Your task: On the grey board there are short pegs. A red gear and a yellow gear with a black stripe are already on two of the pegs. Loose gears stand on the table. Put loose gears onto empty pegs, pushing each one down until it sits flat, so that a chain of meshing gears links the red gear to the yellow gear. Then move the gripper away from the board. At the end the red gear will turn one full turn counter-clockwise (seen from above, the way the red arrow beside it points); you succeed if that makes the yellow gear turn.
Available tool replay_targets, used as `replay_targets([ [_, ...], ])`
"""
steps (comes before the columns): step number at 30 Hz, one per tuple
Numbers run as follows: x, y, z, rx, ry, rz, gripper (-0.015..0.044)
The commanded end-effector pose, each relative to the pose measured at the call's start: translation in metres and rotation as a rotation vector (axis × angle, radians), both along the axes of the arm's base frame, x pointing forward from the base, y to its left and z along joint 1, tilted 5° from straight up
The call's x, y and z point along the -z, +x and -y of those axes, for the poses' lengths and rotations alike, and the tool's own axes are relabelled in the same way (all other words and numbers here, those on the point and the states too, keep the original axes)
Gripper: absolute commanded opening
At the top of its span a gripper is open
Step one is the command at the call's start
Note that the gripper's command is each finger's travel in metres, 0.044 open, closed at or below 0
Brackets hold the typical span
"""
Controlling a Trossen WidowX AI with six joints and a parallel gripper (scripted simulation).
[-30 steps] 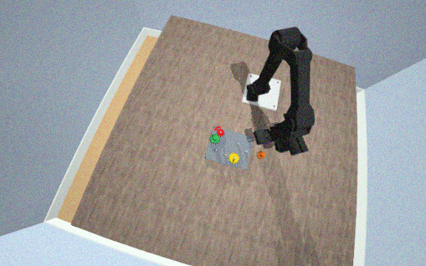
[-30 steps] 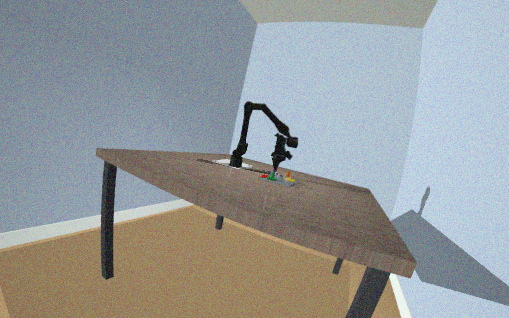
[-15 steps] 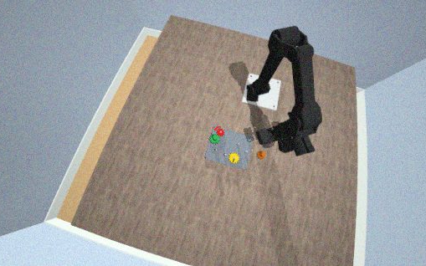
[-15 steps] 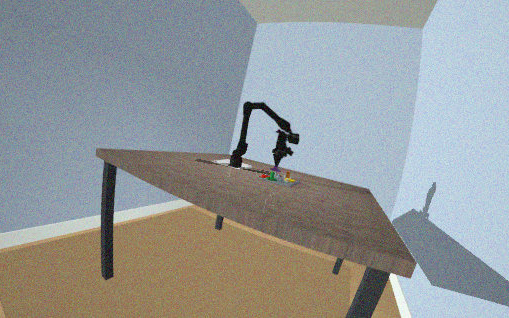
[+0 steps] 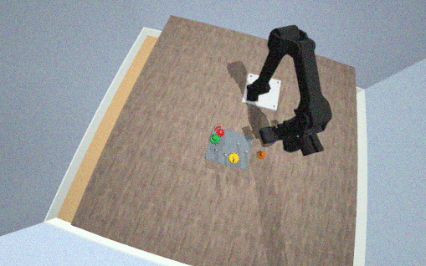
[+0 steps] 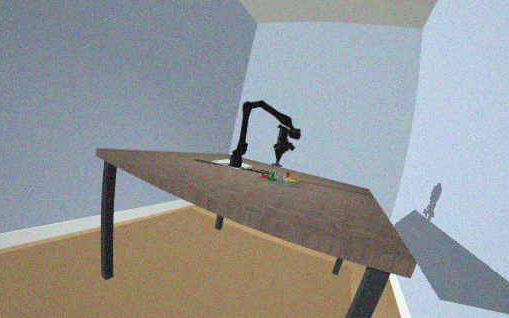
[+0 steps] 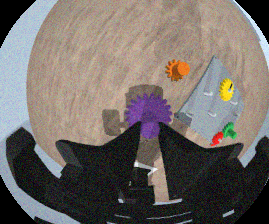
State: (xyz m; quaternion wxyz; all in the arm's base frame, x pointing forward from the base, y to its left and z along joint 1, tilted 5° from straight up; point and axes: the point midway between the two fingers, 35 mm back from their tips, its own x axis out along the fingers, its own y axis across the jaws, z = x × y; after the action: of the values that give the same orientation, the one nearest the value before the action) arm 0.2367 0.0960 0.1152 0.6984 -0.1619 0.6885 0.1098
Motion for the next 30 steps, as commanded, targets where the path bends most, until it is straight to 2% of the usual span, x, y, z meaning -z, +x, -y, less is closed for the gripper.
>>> replay_targets([
  [1, -0.01, 0.002, -0.001, 0.005, 0.002, 0.012, 0.0],
  [30, -0.069, -0.009, -0.002, 0.003, 0.002, 0.006, 0.0],
])
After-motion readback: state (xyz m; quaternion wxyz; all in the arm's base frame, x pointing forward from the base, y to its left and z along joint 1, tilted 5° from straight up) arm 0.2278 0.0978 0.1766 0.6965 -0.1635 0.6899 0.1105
